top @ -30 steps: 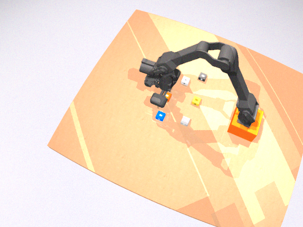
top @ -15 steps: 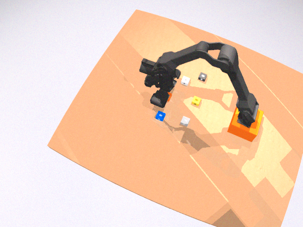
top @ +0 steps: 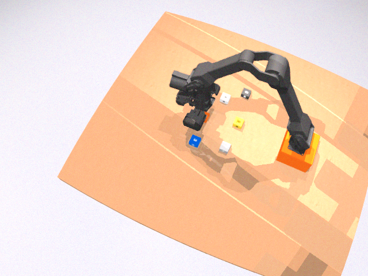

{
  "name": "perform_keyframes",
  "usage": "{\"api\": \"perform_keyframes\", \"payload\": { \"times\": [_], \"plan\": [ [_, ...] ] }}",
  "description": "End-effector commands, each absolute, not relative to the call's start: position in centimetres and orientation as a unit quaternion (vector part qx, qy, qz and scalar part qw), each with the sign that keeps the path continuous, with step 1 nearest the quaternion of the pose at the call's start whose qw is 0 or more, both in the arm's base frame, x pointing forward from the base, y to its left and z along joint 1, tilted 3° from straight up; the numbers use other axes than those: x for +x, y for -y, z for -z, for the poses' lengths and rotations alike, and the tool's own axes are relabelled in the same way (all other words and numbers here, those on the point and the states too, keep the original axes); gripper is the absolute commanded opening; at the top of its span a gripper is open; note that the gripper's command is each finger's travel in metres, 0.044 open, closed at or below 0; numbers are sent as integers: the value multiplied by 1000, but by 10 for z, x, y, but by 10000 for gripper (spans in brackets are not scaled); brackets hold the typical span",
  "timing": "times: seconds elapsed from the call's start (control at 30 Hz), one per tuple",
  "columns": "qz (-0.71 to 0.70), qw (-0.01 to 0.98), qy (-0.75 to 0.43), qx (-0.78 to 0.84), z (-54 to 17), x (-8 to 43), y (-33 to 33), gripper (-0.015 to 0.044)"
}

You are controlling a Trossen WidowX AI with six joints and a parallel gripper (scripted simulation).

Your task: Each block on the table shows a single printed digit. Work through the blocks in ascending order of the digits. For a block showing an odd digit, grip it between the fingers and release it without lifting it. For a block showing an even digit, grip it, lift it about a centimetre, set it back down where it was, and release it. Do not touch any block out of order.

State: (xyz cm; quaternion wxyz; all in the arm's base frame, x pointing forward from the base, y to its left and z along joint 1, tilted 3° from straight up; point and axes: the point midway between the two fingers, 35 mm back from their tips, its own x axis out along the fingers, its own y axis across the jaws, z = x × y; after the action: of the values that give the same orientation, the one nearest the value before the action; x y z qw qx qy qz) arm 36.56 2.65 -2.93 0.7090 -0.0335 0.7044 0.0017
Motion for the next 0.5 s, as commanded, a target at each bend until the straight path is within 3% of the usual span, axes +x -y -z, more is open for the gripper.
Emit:
{"api": "perform_keyframes", "payload": {
  "times": [0.0, 0.47],
  "plan": [
    [-3, 713, -700, -35, 20, 368, -27, 120],
    [-3, 713, -700, -35, 19, 368, -27, 120]
  ]
}}
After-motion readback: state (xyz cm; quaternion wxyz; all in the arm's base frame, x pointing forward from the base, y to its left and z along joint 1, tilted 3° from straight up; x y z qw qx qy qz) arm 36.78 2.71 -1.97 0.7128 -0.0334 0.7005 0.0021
